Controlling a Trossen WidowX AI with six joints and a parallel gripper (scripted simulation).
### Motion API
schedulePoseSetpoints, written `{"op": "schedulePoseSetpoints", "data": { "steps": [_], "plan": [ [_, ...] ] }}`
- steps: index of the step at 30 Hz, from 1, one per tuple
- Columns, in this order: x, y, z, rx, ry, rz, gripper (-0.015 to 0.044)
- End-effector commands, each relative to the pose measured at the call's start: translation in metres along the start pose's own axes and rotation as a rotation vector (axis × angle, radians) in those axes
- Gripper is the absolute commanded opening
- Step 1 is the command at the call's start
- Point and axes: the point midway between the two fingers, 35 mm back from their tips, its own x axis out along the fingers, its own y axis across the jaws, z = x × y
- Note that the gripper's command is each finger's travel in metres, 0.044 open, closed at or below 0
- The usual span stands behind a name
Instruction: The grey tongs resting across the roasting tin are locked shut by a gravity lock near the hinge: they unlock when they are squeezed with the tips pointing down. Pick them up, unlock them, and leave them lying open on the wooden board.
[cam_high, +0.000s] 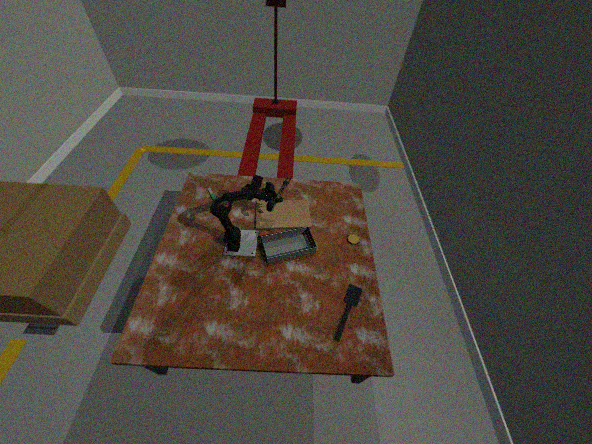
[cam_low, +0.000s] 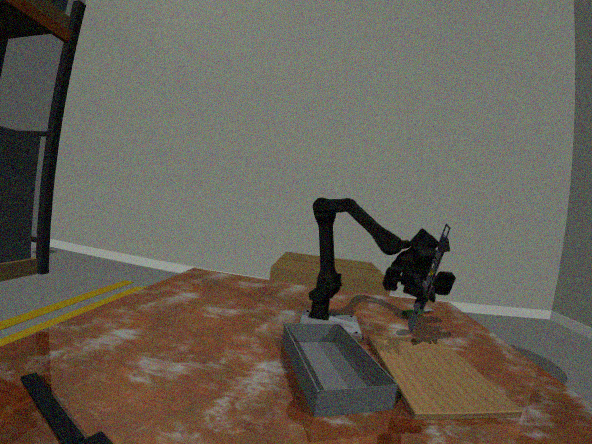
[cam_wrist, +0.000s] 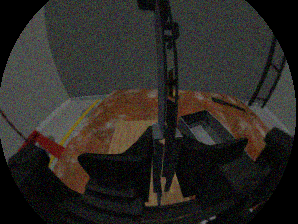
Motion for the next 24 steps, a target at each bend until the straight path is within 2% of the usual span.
{"op": "schedulePoseSetpoints", "data": {
  "steps": [1,24],
  "plan": [
    [0.000,-0.001,0.001,0.001,-0.006,-0.003,-0.0150],
    [0.032,0.020,0.005,-0.109,0.308,0.021,-0.0150]
  ]
}}
